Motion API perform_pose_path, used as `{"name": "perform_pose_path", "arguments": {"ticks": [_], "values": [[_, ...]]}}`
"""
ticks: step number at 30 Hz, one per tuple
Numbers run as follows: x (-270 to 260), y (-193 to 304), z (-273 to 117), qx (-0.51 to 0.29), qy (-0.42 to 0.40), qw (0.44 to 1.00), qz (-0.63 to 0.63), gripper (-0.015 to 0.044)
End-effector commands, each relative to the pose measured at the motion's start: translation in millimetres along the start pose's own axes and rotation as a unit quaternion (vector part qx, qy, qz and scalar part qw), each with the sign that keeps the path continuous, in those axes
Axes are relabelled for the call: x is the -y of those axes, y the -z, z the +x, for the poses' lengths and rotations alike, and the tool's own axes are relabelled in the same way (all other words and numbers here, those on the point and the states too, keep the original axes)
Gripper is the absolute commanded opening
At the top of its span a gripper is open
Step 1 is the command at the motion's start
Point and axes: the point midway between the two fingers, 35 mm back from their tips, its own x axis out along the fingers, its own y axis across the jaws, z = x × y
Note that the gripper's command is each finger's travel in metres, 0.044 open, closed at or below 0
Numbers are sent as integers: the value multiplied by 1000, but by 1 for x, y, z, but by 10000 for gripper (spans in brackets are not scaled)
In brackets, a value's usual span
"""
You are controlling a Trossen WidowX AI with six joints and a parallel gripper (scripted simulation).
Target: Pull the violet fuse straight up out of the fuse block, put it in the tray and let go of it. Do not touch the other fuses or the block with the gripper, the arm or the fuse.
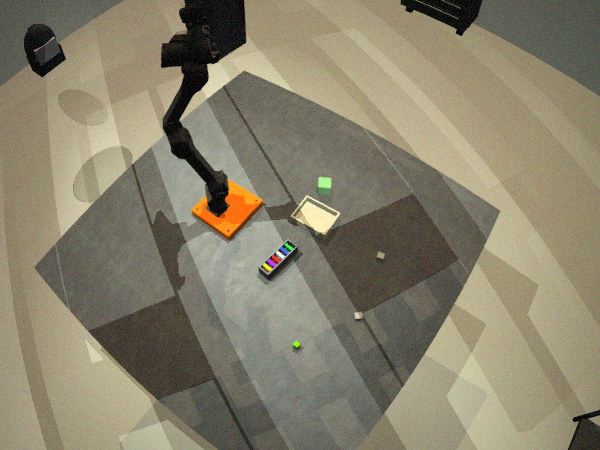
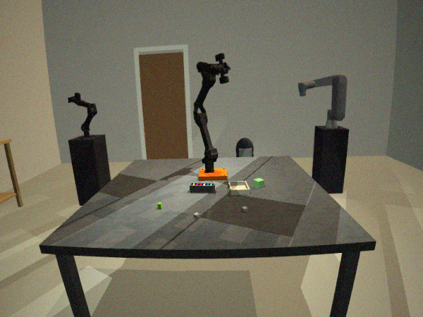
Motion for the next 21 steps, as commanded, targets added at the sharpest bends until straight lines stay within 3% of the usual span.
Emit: {"name": "perform_pose_path", "arguments": {"ticks": [1,3,13,21], "values": [[0,1,0,-1,0,1000,1,26],[0,6,-1,-9,4,1000,10,73],[-7,72,-15,-106,66,983,134,73],[-34,162,-55,-218,139,930,261,73]]}}
